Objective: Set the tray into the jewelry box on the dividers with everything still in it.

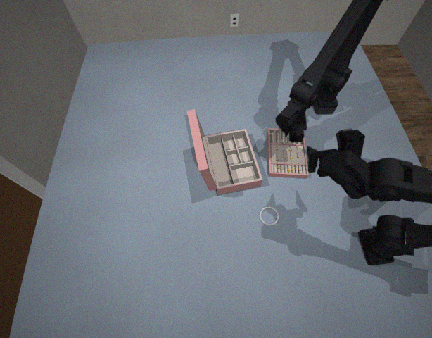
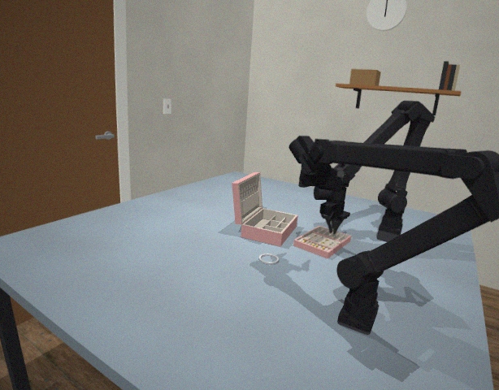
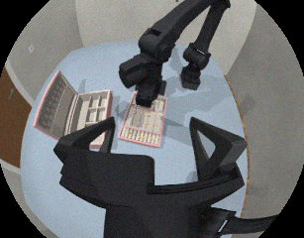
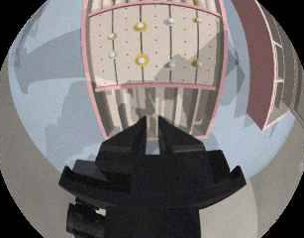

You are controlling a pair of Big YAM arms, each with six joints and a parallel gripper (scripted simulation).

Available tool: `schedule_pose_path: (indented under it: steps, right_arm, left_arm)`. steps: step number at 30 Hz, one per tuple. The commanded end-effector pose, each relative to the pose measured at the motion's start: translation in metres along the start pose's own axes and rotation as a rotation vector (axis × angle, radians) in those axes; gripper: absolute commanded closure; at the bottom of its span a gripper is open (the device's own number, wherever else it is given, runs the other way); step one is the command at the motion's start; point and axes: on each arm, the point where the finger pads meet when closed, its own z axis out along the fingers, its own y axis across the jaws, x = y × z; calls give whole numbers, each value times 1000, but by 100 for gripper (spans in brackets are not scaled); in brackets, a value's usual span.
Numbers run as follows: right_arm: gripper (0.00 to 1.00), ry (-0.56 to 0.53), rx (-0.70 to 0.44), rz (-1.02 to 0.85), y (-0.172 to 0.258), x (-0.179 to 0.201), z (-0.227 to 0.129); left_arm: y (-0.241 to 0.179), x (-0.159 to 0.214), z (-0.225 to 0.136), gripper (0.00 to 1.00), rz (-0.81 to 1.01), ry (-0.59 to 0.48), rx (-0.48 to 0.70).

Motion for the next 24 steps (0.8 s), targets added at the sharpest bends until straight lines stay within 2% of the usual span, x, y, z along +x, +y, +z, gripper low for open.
schedule_pose_path:
  steps: [1, 14, 19, 24]
  right_arm:
    - [85, -24, 12, -9, -12, -10, 1]
    - [85, -11, 2, -19, -9, -5, 21]
    - [100, -13, 3, -15, -10, -7, 21]
    - [100, -26, 15, -15, -12, -10, 16]
  left_arm:
    - [4, 0, 6, 0, -31, -12, -8]
    - [12, 10, 12, 0, -93, -21, -35]
    - [21, 13, 11, 0, -124, -30, -59]
    - [21, -1, 9, 0, -106, -49, -65]
